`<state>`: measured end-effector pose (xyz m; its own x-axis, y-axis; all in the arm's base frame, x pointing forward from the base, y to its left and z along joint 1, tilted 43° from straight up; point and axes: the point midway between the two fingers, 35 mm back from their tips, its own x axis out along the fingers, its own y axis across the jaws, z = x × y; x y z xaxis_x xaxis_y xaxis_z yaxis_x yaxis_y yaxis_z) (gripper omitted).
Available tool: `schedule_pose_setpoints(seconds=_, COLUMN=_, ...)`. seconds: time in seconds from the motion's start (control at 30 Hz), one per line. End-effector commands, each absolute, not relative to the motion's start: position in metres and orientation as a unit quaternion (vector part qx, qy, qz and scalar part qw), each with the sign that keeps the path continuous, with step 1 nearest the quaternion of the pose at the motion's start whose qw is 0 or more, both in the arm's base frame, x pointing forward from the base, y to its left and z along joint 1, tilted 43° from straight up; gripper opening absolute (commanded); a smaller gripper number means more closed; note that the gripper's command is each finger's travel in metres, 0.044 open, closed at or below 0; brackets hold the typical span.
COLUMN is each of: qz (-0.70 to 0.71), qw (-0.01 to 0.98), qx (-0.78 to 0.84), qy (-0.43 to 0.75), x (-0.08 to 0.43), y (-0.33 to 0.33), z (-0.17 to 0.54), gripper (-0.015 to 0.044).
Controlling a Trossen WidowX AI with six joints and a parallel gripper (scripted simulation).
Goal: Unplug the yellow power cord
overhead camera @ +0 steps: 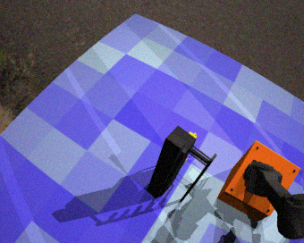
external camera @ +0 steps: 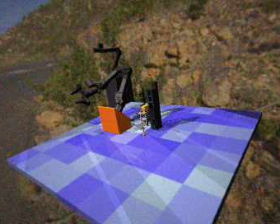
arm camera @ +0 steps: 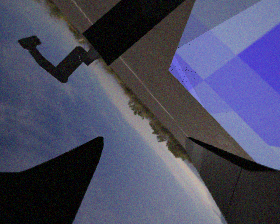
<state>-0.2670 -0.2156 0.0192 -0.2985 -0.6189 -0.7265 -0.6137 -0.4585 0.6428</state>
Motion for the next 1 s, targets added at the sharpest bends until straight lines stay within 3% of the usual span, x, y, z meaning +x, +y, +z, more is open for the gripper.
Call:
schedule_pose_setpoints(seconds=0.0, qz=-0.615, qw=0.004, qx=0.596, qy=-0.517, x=-0.265, y=-0.218, z=0.019, gripper=0.0374)
schedule_pose_setpoints(seconds=0.27, qz=-0.599, qw=0.085, qx=0.722, qy=-0.335, x=-0.159, y=-0.288, z=0.012, gripper=0.0164)
schedule_pose_setpoints(seconds=0.6, qz=-0.539, qw=0.175, qx=0.822, qy=-0.053, x=0.006, y=-0.305, z=0.011, gripper=0.0160)
schedule_pose_setpoints(seconds=0.97, qz=-0.444, qw=0.242, qx=0.818, qy=0.272, x=0.158, y=-0.227, z=0.026, gripper=0.0160)
